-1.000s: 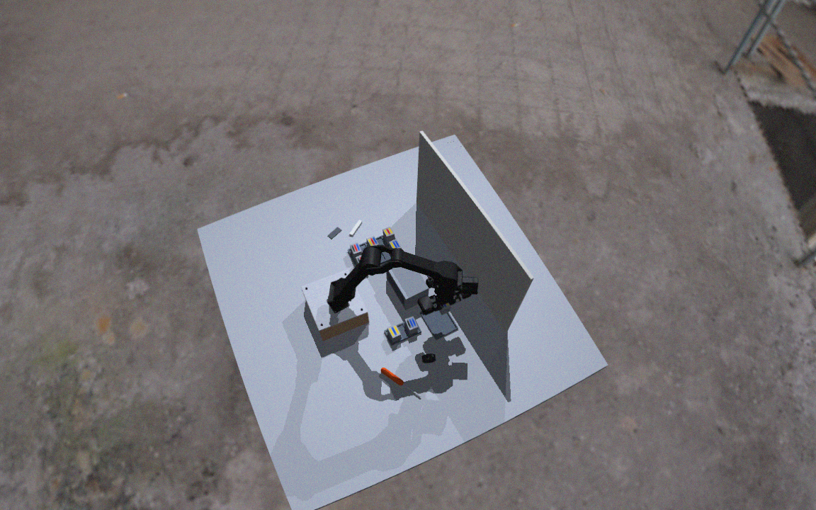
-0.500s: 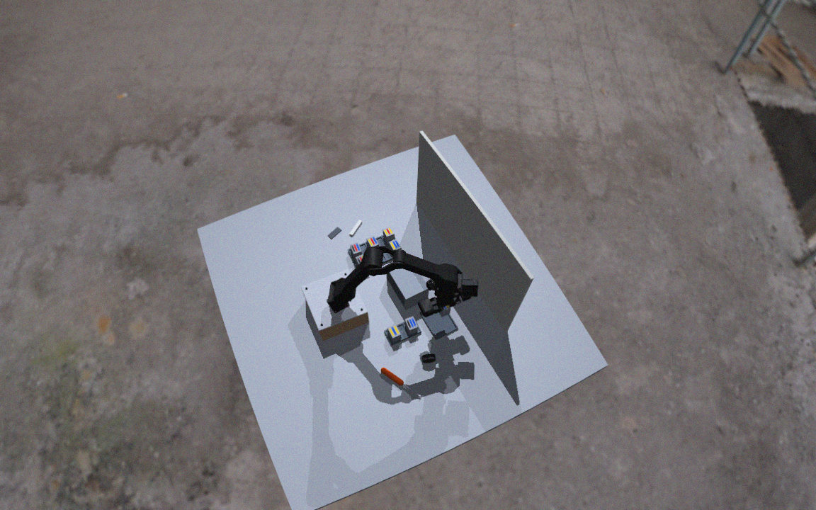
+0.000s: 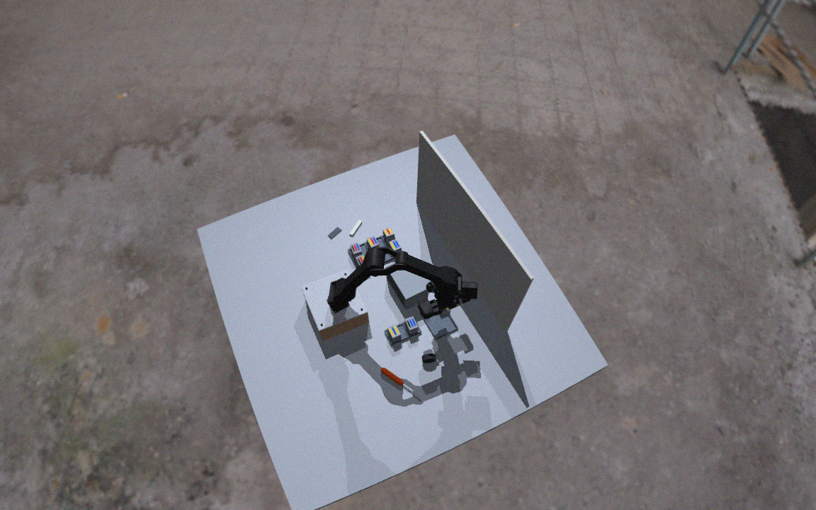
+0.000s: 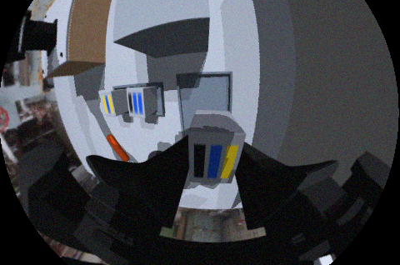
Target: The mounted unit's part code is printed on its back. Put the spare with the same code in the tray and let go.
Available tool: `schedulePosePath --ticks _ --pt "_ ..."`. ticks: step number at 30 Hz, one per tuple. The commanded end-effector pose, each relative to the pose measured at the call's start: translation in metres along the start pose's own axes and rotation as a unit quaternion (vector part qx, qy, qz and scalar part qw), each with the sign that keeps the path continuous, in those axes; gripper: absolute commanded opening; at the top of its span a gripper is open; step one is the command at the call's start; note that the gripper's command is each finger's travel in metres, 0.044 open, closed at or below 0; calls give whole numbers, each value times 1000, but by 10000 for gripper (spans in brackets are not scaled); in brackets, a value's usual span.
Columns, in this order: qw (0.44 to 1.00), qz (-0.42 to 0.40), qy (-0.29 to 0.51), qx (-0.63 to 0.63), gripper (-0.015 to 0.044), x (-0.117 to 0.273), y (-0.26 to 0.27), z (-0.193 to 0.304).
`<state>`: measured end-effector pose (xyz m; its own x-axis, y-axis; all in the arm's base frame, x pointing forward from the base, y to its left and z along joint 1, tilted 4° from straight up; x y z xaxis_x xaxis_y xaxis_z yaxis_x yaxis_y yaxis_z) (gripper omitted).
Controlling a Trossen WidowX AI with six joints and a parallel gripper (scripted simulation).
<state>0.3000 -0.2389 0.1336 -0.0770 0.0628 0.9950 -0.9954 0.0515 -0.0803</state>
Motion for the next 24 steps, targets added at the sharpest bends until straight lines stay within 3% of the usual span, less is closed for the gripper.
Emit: schedulePosePath --ticks 1,24 --pt "1000 1 -2 2 0 -6 0 0" --pt "1000 1 -2 2 0 -33 1 -1"
Point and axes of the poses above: the point midway between the two fingers, 35 mm back from their tips, its own x axis back along the fingers, its own y axis across the jaws, z = x × y, the point moved 7 cm from there along x, back along the fingers, and after that the axes turned 7 degrees about x, right-handed, at the moved point
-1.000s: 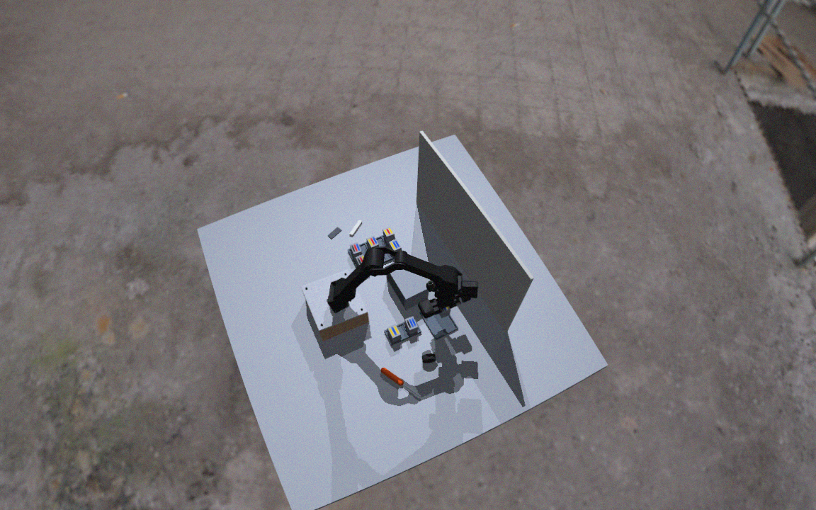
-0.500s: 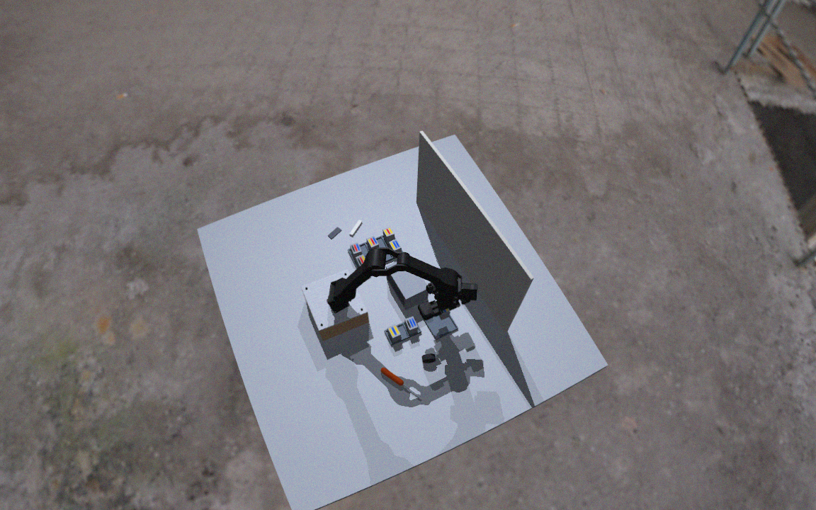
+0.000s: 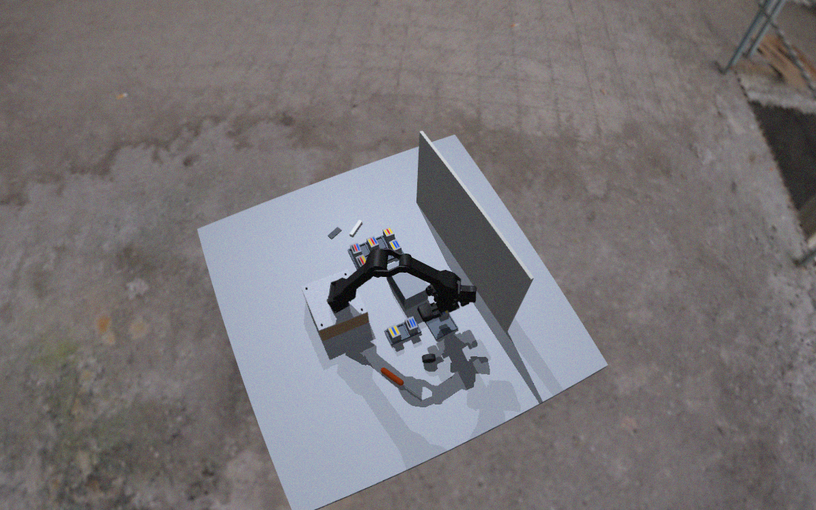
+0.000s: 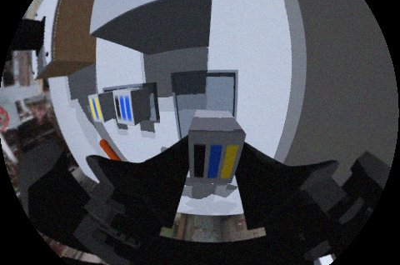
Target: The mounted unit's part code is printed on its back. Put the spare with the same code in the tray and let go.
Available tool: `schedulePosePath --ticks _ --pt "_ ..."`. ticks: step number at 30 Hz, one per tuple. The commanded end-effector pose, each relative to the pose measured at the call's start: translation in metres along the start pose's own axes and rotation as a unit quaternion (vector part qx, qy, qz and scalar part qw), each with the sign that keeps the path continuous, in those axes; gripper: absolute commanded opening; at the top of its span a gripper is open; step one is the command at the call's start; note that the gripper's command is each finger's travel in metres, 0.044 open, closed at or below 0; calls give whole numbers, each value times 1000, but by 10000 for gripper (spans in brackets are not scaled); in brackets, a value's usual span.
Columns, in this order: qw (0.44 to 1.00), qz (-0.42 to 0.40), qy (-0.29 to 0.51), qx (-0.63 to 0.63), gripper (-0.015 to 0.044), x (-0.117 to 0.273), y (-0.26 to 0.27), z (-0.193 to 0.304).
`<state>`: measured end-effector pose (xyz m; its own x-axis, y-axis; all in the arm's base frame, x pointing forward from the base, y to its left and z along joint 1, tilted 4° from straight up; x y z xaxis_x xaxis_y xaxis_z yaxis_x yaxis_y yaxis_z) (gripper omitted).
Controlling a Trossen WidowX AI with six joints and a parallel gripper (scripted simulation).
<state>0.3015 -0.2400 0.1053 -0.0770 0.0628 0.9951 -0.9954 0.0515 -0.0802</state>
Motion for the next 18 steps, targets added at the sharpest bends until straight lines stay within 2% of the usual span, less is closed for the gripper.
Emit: schedulePosePath --ticks 1,18 --pt "1000 1 -2 2 0 -6 0 0" --pt "1000 1 -2 2 0 -26 2 -2"
Point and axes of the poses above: the point midway between the two fingers, 35 mm back from their tips, its own x axis back along the fingers, its own y axis across the jaws, z = x × y, the point moved 7 cm from there along x, back along the fingers, and after that the axes turned 7 degrees about x, right-handed, at the moved point
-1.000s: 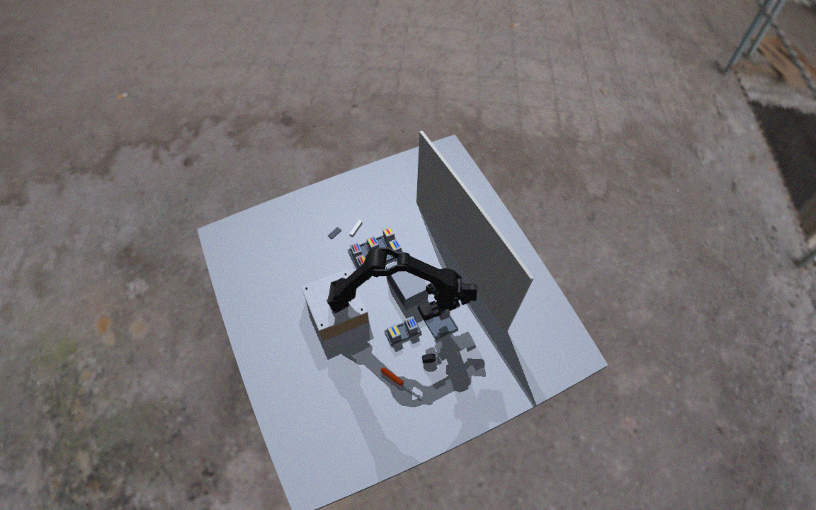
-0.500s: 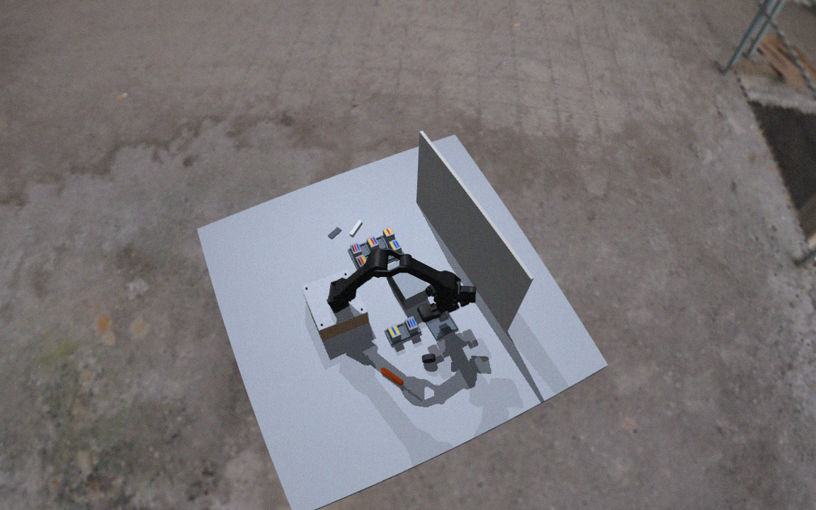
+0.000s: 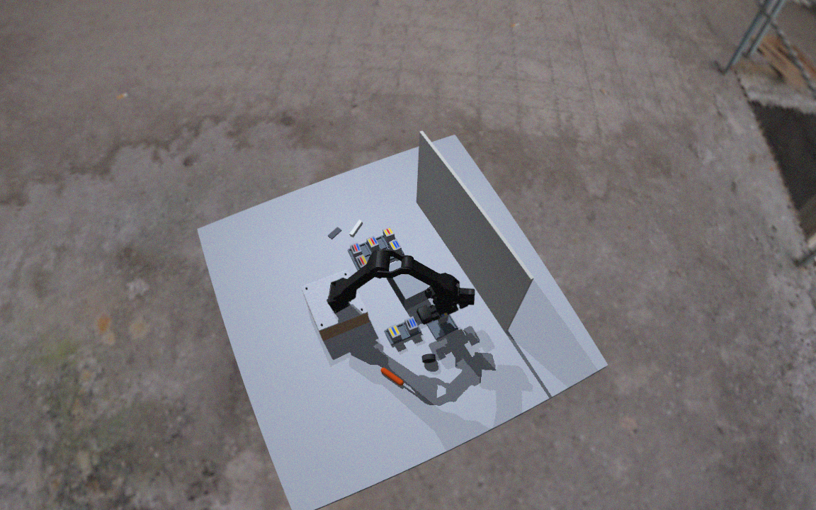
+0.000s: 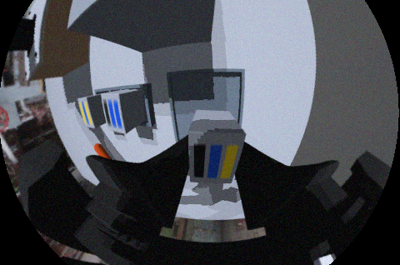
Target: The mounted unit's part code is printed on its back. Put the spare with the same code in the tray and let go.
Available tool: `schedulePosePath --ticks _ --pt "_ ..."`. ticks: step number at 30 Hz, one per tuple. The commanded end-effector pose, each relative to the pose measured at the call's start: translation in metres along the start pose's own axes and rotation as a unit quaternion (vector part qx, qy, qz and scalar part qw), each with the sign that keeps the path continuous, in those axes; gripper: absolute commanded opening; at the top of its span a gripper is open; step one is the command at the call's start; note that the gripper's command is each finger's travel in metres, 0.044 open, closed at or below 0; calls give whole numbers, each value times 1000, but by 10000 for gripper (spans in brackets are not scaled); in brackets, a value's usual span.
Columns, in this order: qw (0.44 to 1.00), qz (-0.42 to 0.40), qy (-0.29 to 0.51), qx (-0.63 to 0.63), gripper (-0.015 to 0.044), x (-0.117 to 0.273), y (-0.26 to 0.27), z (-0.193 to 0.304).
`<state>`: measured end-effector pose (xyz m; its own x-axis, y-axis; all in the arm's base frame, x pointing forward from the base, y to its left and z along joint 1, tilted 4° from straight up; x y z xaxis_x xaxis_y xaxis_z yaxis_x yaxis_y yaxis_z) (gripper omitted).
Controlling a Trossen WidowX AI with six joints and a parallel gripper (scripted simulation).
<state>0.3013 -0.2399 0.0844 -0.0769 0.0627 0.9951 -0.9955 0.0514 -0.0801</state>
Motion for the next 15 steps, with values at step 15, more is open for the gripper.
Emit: schedulePosePath --ticks 15 --pt "1000 1 -2 2 0 -22 3 -3"
Point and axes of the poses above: the point midway between the two fingers, 35 mm back from their tips, its own x axis back along the fingers, its own y axis across the jaws, z = x × y, the point moved 7 cm from there along x, back along the fingers, and after that the axes turned 7 degrees about x, right-handed, at the moved point
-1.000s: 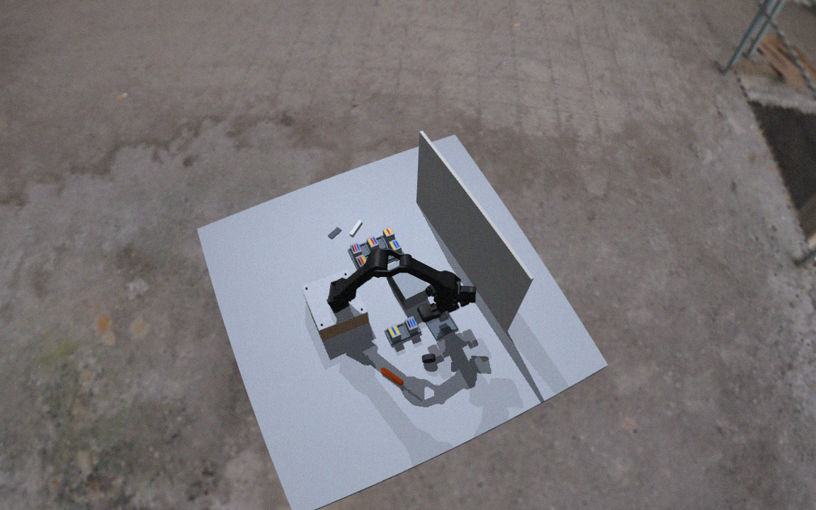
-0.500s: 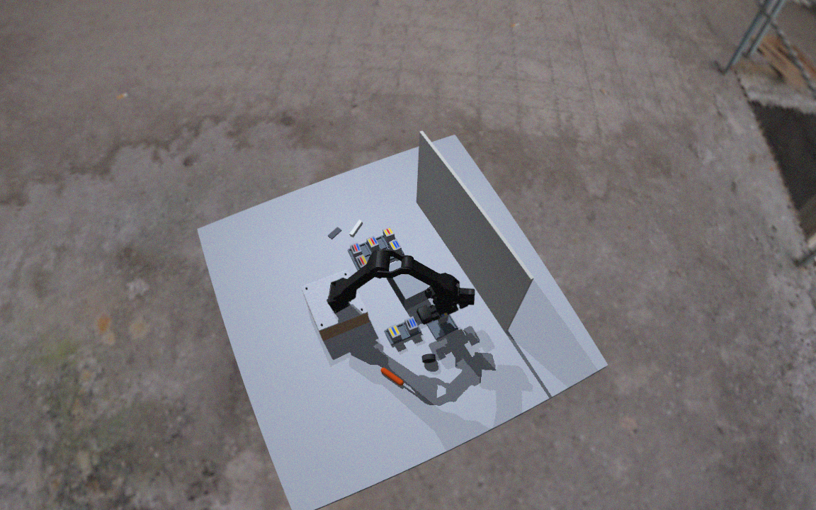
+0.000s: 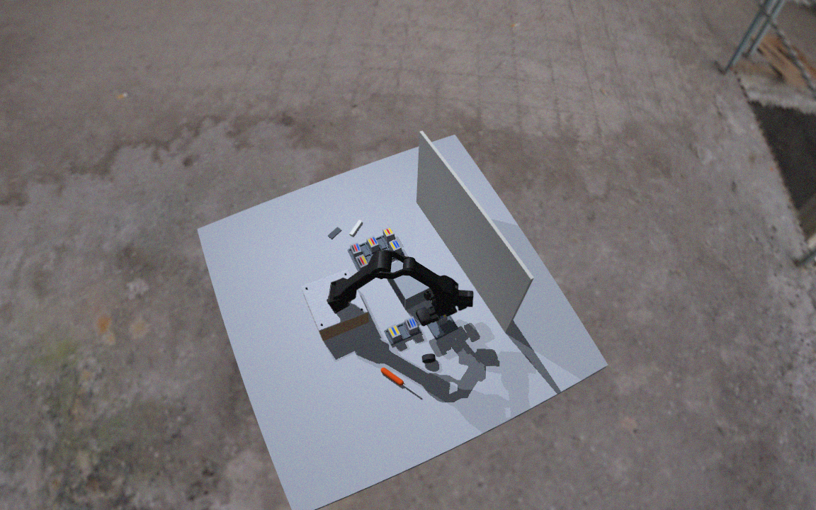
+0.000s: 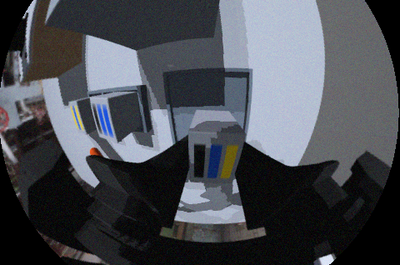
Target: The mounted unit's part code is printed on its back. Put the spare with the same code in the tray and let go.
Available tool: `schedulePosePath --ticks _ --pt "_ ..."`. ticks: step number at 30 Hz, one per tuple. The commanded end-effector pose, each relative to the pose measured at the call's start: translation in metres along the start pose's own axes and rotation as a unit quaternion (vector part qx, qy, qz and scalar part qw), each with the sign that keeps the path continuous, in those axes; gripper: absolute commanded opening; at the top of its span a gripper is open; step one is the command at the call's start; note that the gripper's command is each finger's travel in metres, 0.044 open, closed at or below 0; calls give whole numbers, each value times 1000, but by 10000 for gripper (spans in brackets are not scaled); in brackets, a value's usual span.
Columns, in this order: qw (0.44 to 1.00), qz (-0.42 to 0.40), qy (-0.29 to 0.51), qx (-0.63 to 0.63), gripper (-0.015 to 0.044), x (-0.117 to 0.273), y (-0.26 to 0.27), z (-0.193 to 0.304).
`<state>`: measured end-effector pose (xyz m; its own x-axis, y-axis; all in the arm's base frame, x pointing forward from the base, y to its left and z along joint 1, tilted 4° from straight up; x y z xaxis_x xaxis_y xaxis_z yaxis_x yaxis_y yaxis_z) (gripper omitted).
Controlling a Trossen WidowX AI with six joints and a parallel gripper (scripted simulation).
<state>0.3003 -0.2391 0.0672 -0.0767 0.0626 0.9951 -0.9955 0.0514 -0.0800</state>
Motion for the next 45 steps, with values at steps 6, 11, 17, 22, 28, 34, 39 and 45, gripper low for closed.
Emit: schedulePosePath --ticks 6,11,17,22,28,34,39,45 --pt "1000 1 -2 2 0 -11 2 -2" --pt "1000 0 0 0 105 -8 1 -1" --pt "1000 0 0 0 263 -8 1 -1" --pt "1000 0 0 0 394 -8 1 -1" --pt "1000 0 -1 1 440 36 -2 1" --pt "1000 1 -2 2 440 99 2 -1" --pt "1000 1 -2 2 440 99 2 -1" --pt "1000 7 5 0 440 97 0 1"
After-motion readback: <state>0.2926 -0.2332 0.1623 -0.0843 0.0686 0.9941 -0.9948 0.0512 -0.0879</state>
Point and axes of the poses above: the point midway between the two fingers, 35 mm back from their tips, its own x axis back along the fingers, its own y axis across the jaws, z = x × y, the point moved 7 cm from there along x, back along the fingers, and after that the axes turned 7 degrees about x, right-handed, at the moved point
